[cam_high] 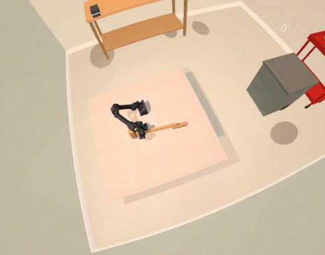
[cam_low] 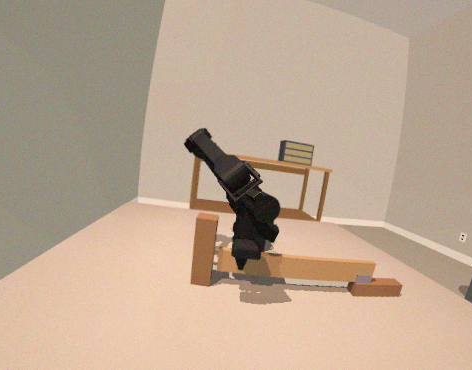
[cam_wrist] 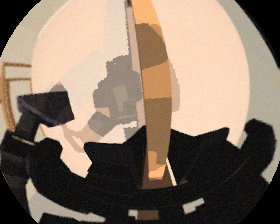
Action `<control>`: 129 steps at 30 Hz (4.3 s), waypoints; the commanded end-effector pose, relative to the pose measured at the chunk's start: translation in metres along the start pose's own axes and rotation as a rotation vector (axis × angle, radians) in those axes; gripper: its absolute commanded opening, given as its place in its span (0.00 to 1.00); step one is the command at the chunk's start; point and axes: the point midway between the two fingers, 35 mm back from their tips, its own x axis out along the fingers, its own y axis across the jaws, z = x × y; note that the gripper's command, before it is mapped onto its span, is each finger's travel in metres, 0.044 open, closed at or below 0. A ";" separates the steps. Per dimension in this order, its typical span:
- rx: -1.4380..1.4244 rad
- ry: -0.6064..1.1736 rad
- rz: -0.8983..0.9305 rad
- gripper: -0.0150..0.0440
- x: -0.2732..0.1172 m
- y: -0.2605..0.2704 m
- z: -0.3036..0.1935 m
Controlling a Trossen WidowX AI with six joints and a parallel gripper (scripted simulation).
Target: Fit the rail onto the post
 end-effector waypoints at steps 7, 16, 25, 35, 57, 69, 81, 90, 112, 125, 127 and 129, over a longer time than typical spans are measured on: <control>-0.004 0.005 0.000 0.25 -0.004 0.000 -0.005; -0.004 0.005 0.000 0.25 -0.004 0.000 -0.003; -0.004 0.005 0.000 0.25 -0.004 -0.001 0.000; -0.004 0.005 0.000 0.25 -0.002 -0.002 0.002; -0.004 0.005 0.000 0.25 0.000 -0.002 0.003; -0.004 0.005 0.000 0.25 -0.001 -0.001 -0.001; -0.004 0.005 0.000 0.25 -0.002 -0.001 -0.004; -0.004 0.005 0.000 0.25 -0.002 -0.001 -0.007; -0.001 0.005 0.002 0.34 -0.001 -0.001 -0.012; -0.001 0.005 0.002 0.92 -0.001 -0.001 -0.012; -0.001 0.005 0.002 1.00 -0.001 -0.001 -0.012; -0.001 0.005 0.002 1.00 -0.001 -0.001 -0.012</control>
